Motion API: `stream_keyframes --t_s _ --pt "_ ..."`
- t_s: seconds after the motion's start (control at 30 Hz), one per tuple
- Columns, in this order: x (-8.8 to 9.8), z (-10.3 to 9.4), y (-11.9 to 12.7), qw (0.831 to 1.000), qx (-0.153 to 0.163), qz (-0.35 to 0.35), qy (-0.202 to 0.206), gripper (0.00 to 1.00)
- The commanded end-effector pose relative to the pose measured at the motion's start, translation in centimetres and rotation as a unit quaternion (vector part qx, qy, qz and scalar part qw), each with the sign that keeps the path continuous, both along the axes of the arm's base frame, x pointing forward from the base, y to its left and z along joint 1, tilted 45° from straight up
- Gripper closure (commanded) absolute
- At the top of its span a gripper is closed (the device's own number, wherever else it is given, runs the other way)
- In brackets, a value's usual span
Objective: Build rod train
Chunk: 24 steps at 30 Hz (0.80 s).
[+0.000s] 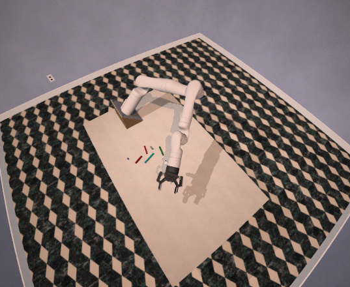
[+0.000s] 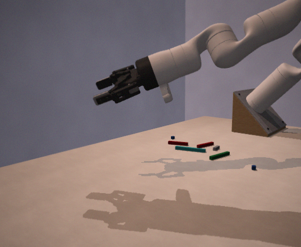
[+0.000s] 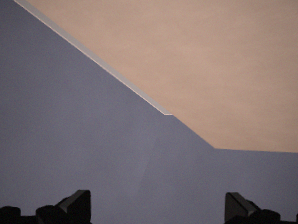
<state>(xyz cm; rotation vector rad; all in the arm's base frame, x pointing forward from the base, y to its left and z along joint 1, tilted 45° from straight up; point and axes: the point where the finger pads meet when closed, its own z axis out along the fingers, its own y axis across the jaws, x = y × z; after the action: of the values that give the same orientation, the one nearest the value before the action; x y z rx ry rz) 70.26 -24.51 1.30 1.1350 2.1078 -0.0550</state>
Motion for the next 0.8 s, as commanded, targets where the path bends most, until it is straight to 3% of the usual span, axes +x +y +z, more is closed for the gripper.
stream_keyframes --t_s 0.0,0.77 --pt "0.01 0.13 -0.15 1.0 0.0 -0.001 -0.001 0.0" --pt "-0.41 -0.37 -0.29 1.0 0.005 -0.002 0.006 0.0"
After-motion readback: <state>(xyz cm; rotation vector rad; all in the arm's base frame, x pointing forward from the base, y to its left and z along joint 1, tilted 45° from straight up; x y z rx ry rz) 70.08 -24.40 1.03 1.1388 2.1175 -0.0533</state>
